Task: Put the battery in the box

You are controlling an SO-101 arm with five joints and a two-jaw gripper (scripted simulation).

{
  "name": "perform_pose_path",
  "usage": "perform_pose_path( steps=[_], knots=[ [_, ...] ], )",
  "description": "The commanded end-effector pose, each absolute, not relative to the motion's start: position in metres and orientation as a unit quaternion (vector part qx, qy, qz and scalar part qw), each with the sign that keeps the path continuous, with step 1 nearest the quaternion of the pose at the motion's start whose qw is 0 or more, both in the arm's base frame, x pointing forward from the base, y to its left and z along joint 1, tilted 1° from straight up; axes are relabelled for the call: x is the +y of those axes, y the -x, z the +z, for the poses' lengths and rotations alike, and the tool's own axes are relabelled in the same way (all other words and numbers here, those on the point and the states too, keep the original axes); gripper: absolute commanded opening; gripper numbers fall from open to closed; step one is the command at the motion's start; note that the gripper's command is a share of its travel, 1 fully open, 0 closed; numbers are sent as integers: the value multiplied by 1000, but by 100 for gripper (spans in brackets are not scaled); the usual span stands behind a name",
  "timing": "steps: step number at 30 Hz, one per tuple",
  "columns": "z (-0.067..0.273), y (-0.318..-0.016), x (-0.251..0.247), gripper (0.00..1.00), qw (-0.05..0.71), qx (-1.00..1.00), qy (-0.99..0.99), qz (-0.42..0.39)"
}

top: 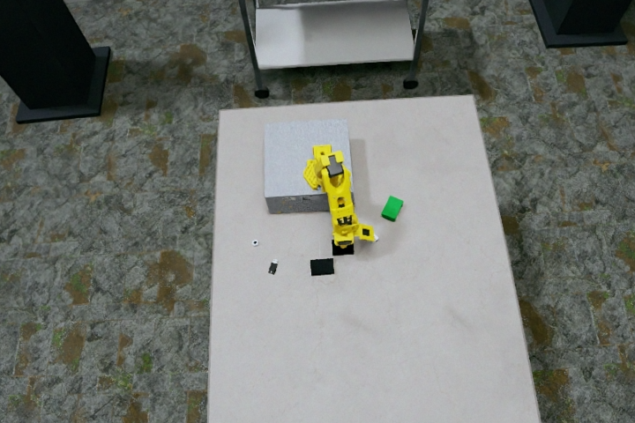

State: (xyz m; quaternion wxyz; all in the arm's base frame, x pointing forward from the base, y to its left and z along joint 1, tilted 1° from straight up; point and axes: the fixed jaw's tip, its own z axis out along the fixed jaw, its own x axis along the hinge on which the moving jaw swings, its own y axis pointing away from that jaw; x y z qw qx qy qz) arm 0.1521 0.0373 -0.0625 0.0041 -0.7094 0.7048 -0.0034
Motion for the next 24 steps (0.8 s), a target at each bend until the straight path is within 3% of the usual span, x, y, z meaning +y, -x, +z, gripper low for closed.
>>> perform_pose_path(
  steps=[1,24],
  knots=[
    [-59,-151,36,3,4,705,709,-3],
    [-52,-150,36,3,4,705,709,-3]
  ],
)
